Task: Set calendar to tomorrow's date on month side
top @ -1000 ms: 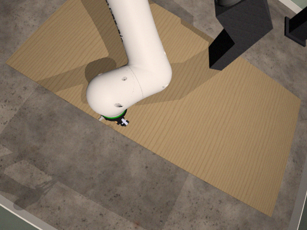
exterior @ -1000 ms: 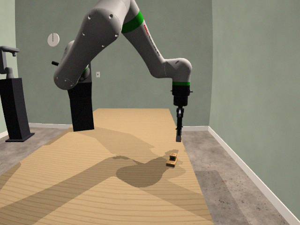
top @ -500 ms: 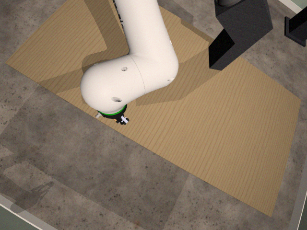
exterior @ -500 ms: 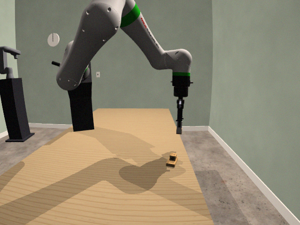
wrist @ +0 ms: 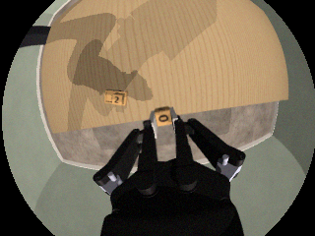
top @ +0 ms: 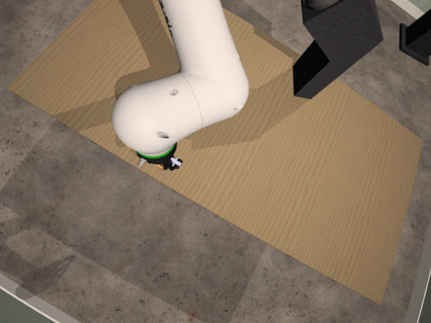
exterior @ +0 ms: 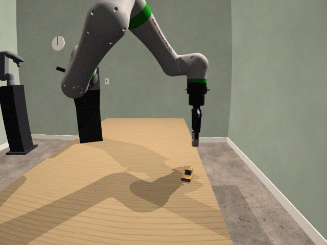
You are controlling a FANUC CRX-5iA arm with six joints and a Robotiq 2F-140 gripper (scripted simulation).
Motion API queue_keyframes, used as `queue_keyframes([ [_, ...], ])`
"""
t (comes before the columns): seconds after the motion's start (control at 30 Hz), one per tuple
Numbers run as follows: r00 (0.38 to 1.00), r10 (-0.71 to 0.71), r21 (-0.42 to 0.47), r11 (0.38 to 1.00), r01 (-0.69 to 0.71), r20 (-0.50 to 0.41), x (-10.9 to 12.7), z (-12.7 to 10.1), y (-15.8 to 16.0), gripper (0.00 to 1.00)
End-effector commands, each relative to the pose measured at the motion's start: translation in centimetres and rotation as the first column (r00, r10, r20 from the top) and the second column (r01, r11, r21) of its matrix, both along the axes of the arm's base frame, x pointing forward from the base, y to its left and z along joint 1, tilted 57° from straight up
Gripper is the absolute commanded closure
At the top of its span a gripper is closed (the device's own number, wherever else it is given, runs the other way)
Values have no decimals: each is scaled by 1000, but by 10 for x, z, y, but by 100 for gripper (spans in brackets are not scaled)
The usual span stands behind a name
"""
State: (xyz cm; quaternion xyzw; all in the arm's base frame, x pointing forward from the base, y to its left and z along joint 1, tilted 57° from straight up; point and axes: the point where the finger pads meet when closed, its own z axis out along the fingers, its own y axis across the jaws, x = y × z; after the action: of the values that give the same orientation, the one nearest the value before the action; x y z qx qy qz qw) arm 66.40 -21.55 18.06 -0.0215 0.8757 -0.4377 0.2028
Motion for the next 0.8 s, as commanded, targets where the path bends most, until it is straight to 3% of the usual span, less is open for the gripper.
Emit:
queue_keyframes([
  [0.0,990,74,-40,996,-79,-118,-2,3,-3,76],
  [0.33,886,228,-120,947,-298,-403,-7,11,-11,76],
  [0.43,879,234,-122,943,-309,-416,-8,11,-11,76],
  [0.5,812,274,-133,911,-391,-516,-10,14,-14,76],
  [0.6,779,287,-135,895,-426,-557,-11,15,-16,76],
  [0.63,739,301,-134,875,-466,-603,-12,16,-17,76],
  [0.77,670,317,-128,841,-526,-672,-13,19,-20,76],
])
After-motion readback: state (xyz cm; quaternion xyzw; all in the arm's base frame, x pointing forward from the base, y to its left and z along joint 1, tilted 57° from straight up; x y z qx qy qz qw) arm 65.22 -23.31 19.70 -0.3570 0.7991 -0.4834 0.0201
